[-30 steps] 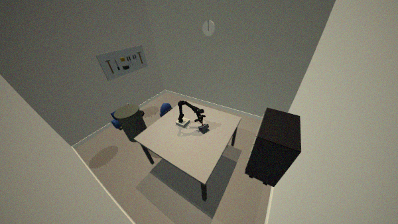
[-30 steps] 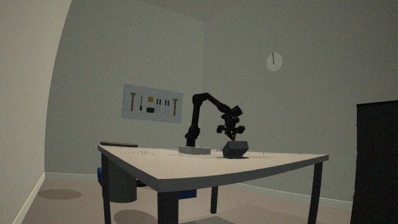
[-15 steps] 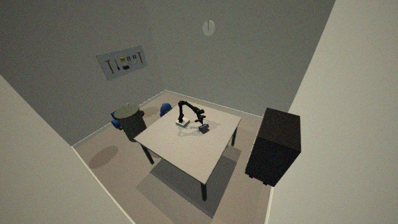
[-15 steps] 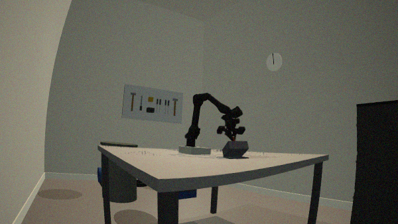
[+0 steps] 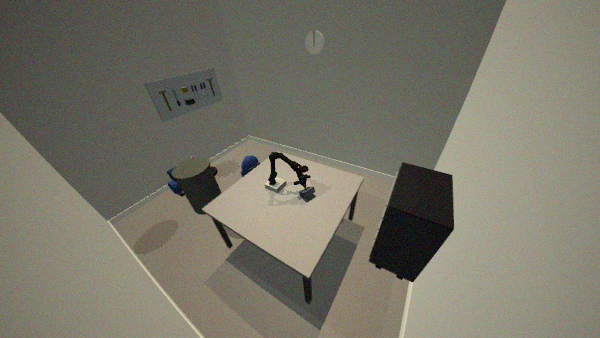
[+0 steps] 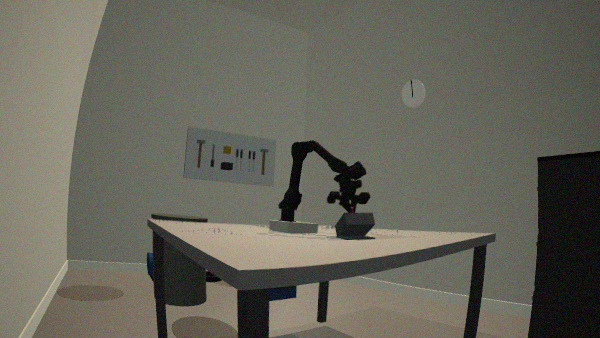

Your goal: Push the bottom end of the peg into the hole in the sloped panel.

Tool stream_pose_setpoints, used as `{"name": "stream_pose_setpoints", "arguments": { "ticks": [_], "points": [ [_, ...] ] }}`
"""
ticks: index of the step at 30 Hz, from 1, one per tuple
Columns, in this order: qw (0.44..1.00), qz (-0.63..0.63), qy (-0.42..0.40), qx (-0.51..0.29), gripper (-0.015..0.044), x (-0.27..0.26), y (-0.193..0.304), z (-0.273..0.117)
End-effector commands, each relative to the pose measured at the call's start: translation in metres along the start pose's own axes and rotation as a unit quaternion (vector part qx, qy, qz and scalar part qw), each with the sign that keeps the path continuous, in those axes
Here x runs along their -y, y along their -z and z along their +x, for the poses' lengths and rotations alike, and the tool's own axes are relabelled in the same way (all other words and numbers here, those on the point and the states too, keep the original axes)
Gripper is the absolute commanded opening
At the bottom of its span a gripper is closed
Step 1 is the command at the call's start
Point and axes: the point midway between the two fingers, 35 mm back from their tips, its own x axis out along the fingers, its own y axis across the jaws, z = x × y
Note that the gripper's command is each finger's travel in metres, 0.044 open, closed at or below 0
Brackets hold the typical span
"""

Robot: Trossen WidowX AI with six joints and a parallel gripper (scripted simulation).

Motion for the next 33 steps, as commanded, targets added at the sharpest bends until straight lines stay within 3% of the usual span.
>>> {"name": "stream_pose_setpoints", "arguments": {
  "ticks": [1,20,33],
  "points": [
    [1.0,-0.003,-0.001,-0.001,0.0,-0.0001,0.001,0.0024],
    [1.0,0.0,0.0,0.001,0.0,-0.0002,0.0005,0.004],
    [1.0,0.0,0.0,0.001,0.0341,-0.0002,0.0005,0.0037]
  ]
}}
